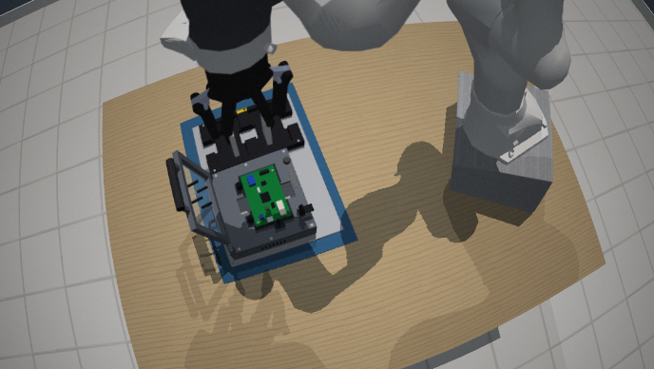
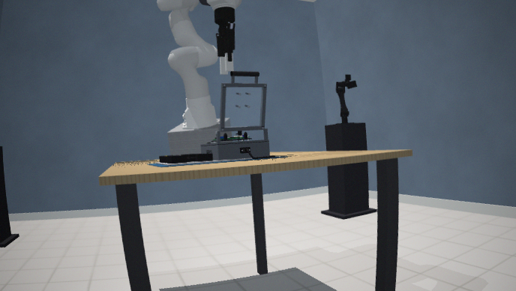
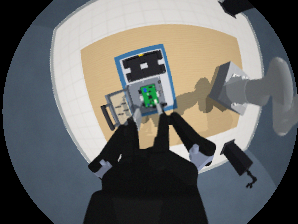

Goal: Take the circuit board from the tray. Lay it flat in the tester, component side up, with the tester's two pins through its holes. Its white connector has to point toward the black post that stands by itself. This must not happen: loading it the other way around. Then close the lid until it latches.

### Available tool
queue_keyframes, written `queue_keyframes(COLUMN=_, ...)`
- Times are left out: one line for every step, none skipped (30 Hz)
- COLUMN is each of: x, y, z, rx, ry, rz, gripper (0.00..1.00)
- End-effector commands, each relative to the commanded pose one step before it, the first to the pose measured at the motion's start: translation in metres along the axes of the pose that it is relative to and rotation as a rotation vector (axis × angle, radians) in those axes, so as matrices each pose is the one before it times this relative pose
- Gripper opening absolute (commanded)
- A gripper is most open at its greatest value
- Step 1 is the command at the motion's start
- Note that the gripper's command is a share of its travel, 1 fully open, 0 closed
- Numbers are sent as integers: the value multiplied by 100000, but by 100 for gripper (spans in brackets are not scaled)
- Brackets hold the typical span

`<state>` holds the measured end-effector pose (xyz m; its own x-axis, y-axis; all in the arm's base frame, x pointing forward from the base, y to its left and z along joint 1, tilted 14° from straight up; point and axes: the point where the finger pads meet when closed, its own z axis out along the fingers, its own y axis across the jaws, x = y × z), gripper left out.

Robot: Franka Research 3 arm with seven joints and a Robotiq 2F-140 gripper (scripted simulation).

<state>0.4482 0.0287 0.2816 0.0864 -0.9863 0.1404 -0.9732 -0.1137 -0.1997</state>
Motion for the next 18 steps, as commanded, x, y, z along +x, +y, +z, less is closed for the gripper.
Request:
queue_keyframes(x=-107, y=-351, z=-71, rx=-78, ry=-270, rz=-296, gripper=30)
queue_keyframes(x=-2, y=-196, z=0, rx=0, ry=-1, rz=0, gripper=30)
queue_keyframes(x=-2, y=-239, z=0, rx=0, ry=0, rz=0, gripper=30)
queue_keyframes(x=-3, y=-283, z=0, rx=0, ry=0, rz=0, gripper=30)
queue_keyframes(x=-3, y=-327, z=0, rx=1, ry=1, rz=0, gripper=30)
queue_keyframes(x=0, y=0, z=0, rx=0, ry=0, rz=0, gripper=30)
queue_keyframes(x=0, y=0, z=0, rx=0, ry=0, rz=0, gripper=30)
queue_keyframes(x=-4, y=-371, z=0, rx=0, ry=-1, rz=0, gripper=30)
queue_keyframes(x=-4, y=-414, z=0, rx=0, ry=0, rz=0, gripper=30)
queue_keyframes(x=-4, y=-455, z=0, rx=0, ry=0, rz=0, gripper=30)
queue_keyframes(x=-5, y=-493, z=0, rx=0, ry=0, rz=0, gripper=30)
queue_keyframes(x=-5, y=-529, z=0, rx=0, ry=0, rz=0, gripper=30)
queue_keyframes(x=-5, y=-561, z=0, rx=0, ry=0, rz=0, gripper=30)
queue_keyframes(x=-6, y=-587, z=0, rx=0, ry=1, rz=0, gripper=30)
queue_keyframes(x=-6, y=-604, z=0, rx=-1, ry=-1, rz=0, gripper=30)
queue_keyframes(x=-6, y=-616, z=0, rx=0, ry=0, rz=0, gripper=30)
queue_keyframes(x=-6, y=-622, z=0, rx=0, ry=1, rz=0, gripper=30)
queue_keyframes(x=-6, y=-624, z=0, rx=0, ry=0, rz=0, gripper=30)
